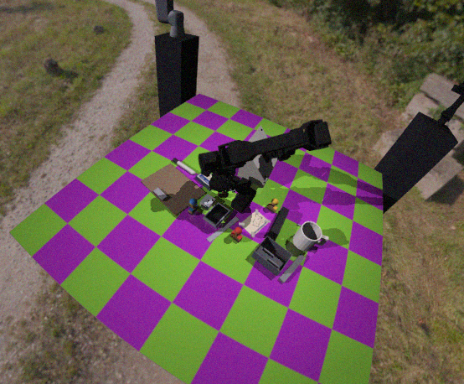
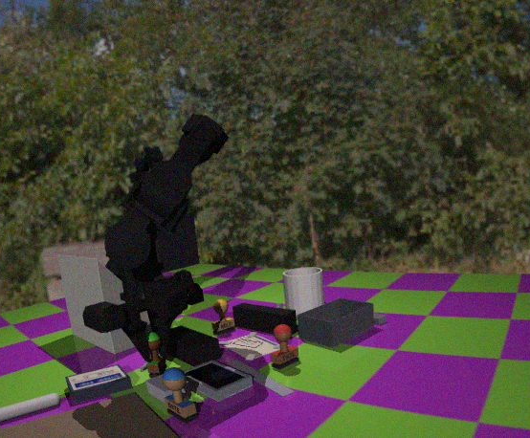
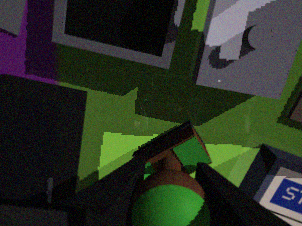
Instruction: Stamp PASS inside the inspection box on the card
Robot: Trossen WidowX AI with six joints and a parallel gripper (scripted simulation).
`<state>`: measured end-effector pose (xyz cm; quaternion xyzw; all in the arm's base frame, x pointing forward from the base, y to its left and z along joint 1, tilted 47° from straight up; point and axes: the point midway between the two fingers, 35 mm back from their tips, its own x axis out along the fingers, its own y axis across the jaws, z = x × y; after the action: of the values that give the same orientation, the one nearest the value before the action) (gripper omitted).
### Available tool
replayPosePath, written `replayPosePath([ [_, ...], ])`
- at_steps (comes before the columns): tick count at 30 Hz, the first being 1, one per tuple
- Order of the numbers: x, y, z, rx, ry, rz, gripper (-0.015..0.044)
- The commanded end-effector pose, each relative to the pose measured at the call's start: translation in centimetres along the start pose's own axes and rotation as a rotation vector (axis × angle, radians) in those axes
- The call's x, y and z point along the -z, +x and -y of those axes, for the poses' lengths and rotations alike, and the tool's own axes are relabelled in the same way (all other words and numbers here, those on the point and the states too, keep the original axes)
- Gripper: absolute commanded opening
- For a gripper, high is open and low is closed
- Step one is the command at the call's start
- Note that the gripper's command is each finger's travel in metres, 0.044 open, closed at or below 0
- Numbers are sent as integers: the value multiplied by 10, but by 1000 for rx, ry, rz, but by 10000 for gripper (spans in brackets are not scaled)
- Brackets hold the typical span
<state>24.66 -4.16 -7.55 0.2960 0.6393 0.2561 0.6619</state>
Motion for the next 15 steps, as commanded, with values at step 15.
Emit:
replayPosePath([
  [15,-1,-9,1,7,-7,-2,0],
])
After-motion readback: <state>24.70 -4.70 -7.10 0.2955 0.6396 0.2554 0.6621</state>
